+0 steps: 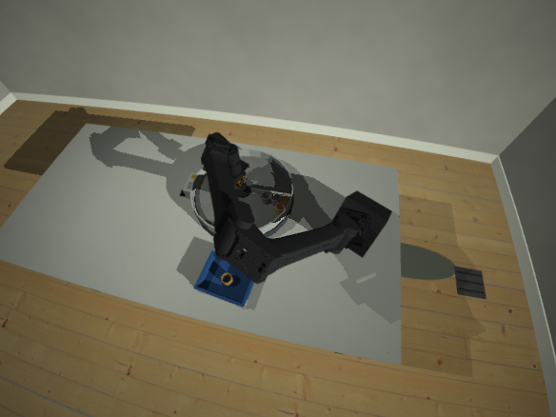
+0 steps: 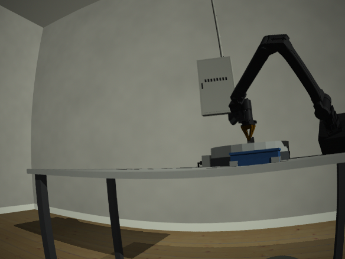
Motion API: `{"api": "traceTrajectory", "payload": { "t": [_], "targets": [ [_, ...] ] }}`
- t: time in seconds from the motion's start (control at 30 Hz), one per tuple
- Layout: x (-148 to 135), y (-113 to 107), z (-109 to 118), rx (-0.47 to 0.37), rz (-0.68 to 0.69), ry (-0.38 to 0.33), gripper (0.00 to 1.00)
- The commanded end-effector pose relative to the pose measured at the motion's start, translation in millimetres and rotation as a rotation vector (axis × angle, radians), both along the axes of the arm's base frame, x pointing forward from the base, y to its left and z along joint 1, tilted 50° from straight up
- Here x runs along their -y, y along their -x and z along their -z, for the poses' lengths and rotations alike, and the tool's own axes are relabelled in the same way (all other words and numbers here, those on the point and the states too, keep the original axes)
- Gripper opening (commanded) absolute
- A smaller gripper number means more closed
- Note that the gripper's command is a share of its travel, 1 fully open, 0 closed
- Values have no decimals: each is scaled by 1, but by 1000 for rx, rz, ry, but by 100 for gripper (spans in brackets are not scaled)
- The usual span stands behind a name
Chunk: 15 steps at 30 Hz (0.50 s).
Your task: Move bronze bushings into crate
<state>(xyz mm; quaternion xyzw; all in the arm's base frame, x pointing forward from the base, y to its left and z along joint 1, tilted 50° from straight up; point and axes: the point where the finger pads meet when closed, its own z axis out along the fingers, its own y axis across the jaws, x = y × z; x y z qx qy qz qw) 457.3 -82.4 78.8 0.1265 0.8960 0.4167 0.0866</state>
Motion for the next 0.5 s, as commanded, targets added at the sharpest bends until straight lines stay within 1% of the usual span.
{"api": "traceTrajectory", "payload": {
  "t": [0.0, 0.47],
  "targets": [
    [22, -12, -4, 36, 24, 18, 0],
    [21, -11, -3, 31, 24, 15, 0]
  ]
}}
